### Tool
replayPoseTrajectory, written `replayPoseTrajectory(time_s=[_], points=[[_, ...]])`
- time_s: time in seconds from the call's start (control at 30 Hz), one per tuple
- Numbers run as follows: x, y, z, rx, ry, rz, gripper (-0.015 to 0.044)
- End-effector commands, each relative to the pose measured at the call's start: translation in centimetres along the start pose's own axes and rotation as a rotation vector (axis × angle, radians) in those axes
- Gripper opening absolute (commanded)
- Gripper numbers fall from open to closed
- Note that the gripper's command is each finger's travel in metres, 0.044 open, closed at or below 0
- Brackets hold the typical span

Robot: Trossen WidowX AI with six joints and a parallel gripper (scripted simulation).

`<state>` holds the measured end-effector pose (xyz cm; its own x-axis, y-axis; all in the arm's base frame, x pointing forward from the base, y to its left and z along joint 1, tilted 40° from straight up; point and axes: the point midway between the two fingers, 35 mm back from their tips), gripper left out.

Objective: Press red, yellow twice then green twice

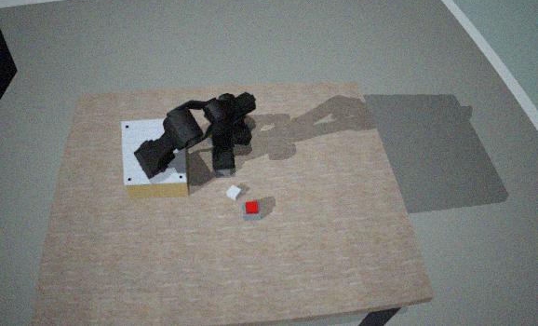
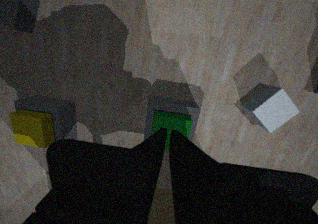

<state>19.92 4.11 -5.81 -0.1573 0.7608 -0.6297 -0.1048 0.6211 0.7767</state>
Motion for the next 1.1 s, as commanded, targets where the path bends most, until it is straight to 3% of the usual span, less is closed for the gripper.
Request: replayPoseTrajectory(time_s=[0.0,0.8,0.93,1.03,1.07], points=[[-0.2,-0.8,-0.4,0.009,0.007,-0.008,0.0020],[-0.2,-1.6,-0.4,0.010,0.007,-0.009,0.0020],[-0.1,1.6,-0.4,0.009,0.007,-0.007,0.0020],[-0.2,1.9,-0.4,0.010,0.007,-0.008,0.0020],[0.0,2.0,-0.3,0.009,0.007,-0.007,0.0046]])
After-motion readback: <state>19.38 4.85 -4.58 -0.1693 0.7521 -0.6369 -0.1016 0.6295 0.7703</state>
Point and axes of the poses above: the point midway between the two fingers, 35 mm back from their tips, its own y axis back along the fingers, its own x axis across the jaws, z = x × y, and after that the axes turned 4 degrees about y, right-handed
